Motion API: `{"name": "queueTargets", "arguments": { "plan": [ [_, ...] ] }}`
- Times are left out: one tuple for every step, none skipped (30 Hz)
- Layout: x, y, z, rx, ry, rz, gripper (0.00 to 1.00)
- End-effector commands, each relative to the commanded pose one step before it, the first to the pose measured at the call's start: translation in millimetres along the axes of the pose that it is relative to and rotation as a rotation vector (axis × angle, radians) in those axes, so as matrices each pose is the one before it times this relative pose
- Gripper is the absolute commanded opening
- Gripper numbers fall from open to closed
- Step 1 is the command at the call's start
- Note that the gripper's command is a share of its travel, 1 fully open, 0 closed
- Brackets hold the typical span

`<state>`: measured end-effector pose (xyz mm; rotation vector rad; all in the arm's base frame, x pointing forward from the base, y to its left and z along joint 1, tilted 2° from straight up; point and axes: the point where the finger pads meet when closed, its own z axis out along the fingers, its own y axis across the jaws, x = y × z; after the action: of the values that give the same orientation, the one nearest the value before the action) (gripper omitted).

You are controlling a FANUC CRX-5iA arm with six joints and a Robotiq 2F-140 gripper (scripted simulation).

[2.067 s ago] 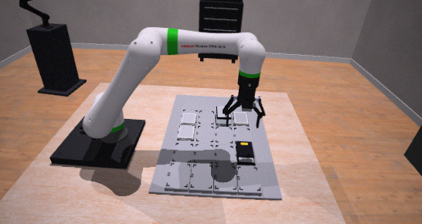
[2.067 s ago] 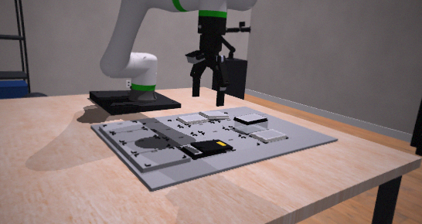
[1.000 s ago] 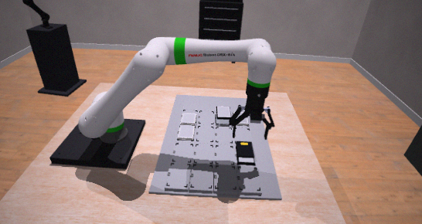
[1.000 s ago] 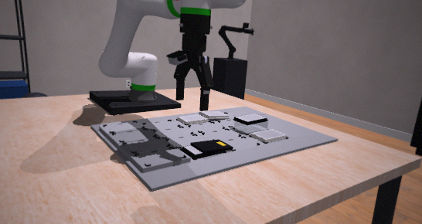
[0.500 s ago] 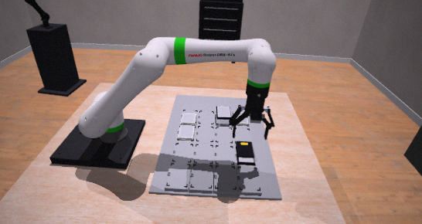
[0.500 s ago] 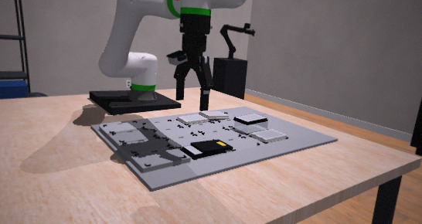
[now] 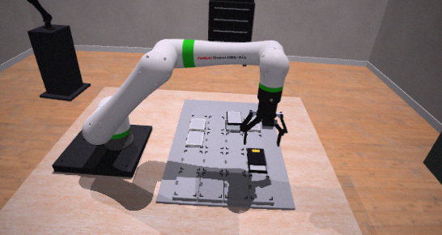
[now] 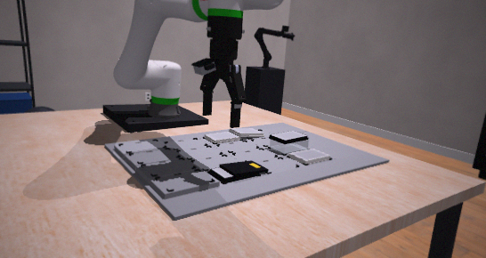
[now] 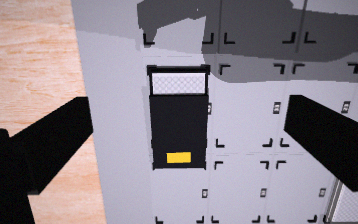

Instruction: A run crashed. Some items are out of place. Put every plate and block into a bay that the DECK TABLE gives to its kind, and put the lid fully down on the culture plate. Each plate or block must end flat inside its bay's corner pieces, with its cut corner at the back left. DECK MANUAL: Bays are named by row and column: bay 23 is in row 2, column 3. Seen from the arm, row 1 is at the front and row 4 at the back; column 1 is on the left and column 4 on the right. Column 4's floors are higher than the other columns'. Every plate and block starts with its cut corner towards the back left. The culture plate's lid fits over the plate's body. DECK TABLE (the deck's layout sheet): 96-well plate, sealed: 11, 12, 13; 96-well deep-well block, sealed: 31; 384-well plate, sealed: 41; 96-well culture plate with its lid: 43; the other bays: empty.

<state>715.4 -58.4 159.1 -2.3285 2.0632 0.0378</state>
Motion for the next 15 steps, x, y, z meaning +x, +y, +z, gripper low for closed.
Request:
{"name": "queueTargets", "arguments": {
  "plan": [
    [0.25, -0.35, -1.68, 0.00260, 0.00086, 0.00002, 1.00],
    [0.00, 0.00, 0.00, 0.00000, 0.00000, 0.00000, 1.00],
    [0.00, 0.00, 0.00, 0.00000, 0.00000, 0.00000, 1.00],
    [0.00, 0.00, 0.00, 0.00000, 0.00000, 0.00000, 1.00],
    [0.00, 0.00, 0.00, 0.00000, 0.00000, 0.00000, 1.00],
    [0.00, 0.00, 0.00, 0.00000, 0.00000, 0.00000, 1.00],
    [0.00, 0.00, 0.00, 0.00000, 0.00000, 0.00000, 1.00],
    [0.00, 0.00, 0.00, 0.00000, 0.00000, 0.00000, 1.00],
    [0.00, 0.00, 0.00, 0.00000, 0.00000, 0.00000, 1.00],
    [0.00, 0.00, 0.00, 0.00000, 0.00000, 0.00000, 1.00],
    [-3.92, -0.10, -0.04, -0.00006, -0.00004, 0.00000, 1.00],
    [-4.05, 0.05, 0.02, 0.00003, 0.00001, 0.00001, 1.00],
    [-4.00, -0.01, 0.00, 0.00000, -0.00001, 0.00000, 1.00],
    [-4.00, 0.00, 0.00, 0.00000, -0.00001, 0.00000, 1.00],
    [-4.00, 0.00, 0.00, 0.00000, -0.00001, 0.00000, 1.00]
  ]
}}
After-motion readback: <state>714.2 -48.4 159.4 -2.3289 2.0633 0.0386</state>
